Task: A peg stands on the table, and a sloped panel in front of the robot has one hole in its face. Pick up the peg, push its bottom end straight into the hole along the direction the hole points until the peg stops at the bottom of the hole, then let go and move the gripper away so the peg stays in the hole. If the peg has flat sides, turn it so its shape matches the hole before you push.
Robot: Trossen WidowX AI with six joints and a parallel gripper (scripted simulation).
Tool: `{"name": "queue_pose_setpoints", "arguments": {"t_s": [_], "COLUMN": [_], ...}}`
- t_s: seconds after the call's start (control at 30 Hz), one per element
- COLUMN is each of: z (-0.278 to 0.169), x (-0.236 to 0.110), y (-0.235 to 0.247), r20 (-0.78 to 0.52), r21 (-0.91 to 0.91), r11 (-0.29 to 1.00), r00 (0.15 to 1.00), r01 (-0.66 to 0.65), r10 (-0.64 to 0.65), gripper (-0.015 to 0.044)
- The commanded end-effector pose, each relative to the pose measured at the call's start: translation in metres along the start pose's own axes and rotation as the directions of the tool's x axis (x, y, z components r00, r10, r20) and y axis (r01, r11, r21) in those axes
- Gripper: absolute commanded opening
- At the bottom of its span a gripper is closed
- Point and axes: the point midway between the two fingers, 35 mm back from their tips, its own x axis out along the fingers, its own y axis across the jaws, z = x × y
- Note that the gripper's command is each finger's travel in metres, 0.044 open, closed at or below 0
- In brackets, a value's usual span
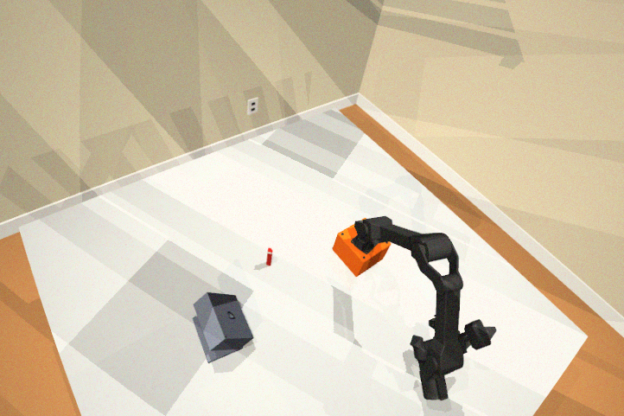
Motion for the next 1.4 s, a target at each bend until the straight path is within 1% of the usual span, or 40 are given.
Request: {"name": "queue_pose_setpoints", "arguments": {"t_s": [0.0,0.03,0.3,0.73,1.0,1.37], "z": [0.000,0.000,-0.004,0.003,0.011,0.024], "x": [-0.001,-0.003,-0.040,-0.102,-0.139,-0.191], "y": [0.000,0.000,0.005,0.023,0.033,0.041], "r20": [-0.001,-0.005,-0.072,-0.169,-0.228,-0.316], "r21": [-0.004,-0.014,-0.173,-0.335,-0.422,-0.538], "r11": [1.000,1.000,0.981,0.905,0.829,0.675], "r00": [1.000,1.000,0.994,0.962,0.928,0.863], "r01": [-0.001,-0.006,-0.088,-0.262,-0.368,-0.506], "r10": [0.001,0.006,0.077,0.216,0.296,0.395], "gripper": [0.0426,0.0440,0.0440,0.0440,0.0440,0.0440]}}
